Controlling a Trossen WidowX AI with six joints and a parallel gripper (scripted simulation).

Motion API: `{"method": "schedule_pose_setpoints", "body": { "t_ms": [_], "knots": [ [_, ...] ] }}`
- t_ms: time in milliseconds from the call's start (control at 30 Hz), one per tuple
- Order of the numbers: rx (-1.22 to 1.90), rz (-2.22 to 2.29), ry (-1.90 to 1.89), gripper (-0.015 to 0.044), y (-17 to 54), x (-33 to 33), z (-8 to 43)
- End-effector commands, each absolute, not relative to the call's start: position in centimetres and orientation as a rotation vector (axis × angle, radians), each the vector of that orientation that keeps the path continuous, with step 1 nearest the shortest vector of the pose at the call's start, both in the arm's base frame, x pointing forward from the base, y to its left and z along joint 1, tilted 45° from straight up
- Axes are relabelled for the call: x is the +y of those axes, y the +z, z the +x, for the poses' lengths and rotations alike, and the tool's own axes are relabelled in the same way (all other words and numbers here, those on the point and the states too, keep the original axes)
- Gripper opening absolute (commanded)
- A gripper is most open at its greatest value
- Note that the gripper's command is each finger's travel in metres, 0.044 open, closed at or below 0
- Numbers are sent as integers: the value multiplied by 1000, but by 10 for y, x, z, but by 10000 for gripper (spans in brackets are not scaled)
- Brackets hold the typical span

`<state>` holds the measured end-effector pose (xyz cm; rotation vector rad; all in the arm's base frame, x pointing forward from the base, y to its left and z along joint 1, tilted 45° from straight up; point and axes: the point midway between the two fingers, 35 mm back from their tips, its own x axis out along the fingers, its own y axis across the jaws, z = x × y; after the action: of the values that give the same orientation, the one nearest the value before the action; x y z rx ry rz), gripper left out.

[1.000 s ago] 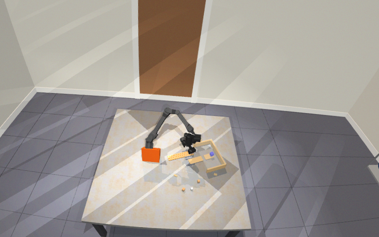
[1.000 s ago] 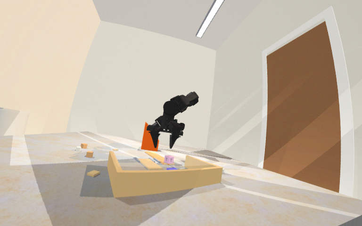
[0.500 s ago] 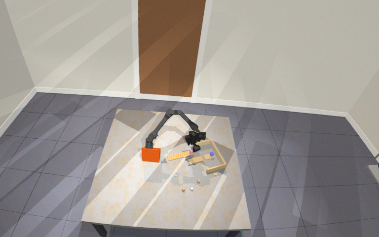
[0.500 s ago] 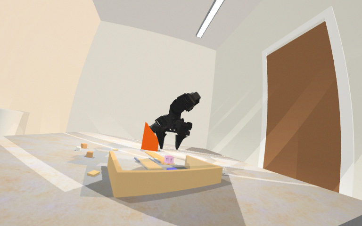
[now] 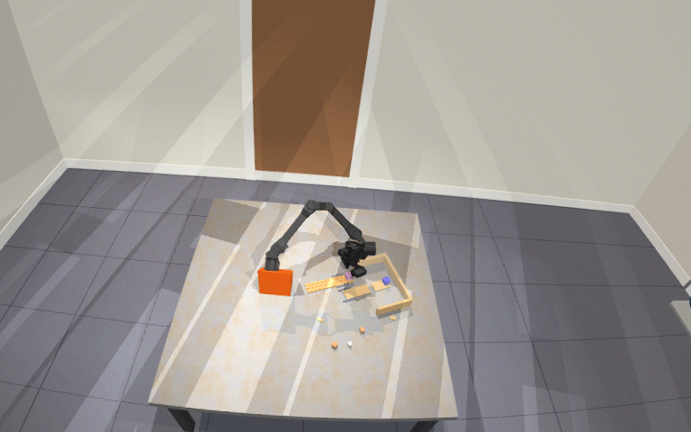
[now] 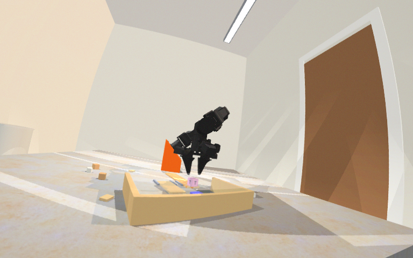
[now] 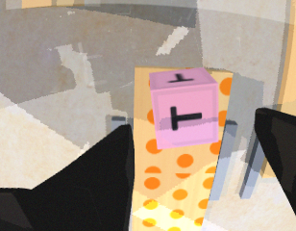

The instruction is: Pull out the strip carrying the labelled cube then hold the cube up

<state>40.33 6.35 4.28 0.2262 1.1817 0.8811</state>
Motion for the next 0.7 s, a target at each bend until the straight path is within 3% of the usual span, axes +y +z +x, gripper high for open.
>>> {"method": "schedule_pose_setpoints", "body": {
  "t_ms": [0, 667],
  "knots": [
    [1188, 236, 882, 250, 37, 70, 403],
    [1186, 238, 884, 250, 16, 91, 404]
  ]
}}
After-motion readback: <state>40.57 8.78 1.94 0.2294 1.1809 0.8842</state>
